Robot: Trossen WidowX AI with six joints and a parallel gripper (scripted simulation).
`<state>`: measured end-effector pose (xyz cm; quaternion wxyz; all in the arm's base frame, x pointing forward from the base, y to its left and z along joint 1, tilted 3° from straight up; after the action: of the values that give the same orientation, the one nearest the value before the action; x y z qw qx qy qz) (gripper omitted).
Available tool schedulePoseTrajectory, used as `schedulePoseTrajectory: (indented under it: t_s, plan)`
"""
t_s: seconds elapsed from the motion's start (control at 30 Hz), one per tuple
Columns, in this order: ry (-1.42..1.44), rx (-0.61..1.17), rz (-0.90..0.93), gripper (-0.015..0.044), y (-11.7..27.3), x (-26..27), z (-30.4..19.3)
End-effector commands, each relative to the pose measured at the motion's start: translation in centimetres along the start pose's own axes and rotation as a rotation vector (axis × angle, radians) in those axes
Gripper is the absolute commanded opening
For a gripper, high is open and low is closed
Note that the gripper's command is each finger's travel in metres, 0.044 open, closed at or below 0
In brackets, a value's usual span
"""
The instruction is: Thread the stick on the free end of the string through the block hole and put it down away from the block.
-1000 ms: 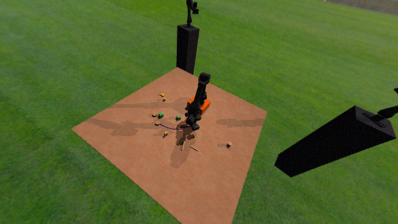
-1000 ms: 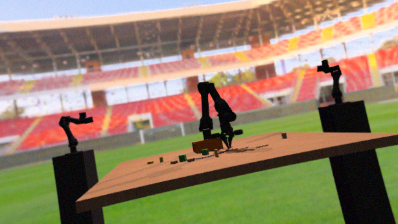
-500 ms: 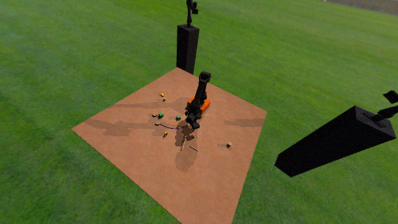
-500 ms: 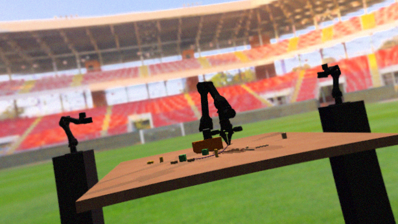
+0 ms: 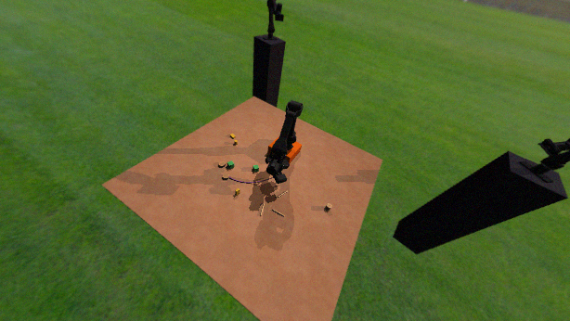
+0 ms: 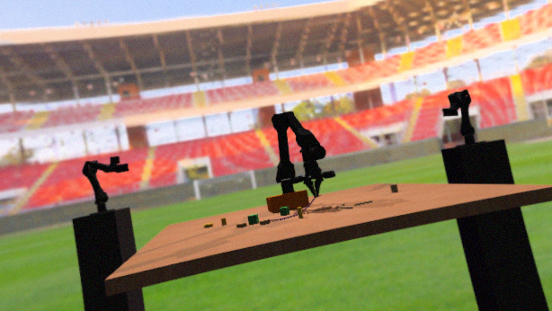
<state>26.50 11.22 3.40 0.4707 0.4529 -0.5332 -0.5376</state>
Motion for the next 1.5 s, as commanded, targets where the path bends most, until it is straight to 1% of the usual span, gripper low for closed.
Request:
schedulePoseTrajectory:
  t_s: [0.0, 0.2, 0.27, 1.47]
  plan:
    - [0.000, 0.004, -0.002, 0.0000, 0.6, 0.0, 0.0]
    - [0.000, 0.004, -0.002, 0.0000, 1.3, 0.0, 0.0]
    - [0.000, -0.002, 0.000, 0.0000, 0.9, 0.1, 0.0]
    - [0.001, -0.128, -0.014, 0.0000, 4.2, 1.7, -3.4]
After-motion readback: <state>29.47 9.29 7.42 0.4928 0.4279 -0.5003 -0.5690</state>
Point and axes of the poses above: the point midway between the two fingers, 35 mm back from their tips, its own y axis back along the fingers, its own x axis across the jaws, z = x × y, the point moved 3 cm from there along y, back along the fingers, and after that the axes turned 15 degrees about y, right-handed, at the moved point
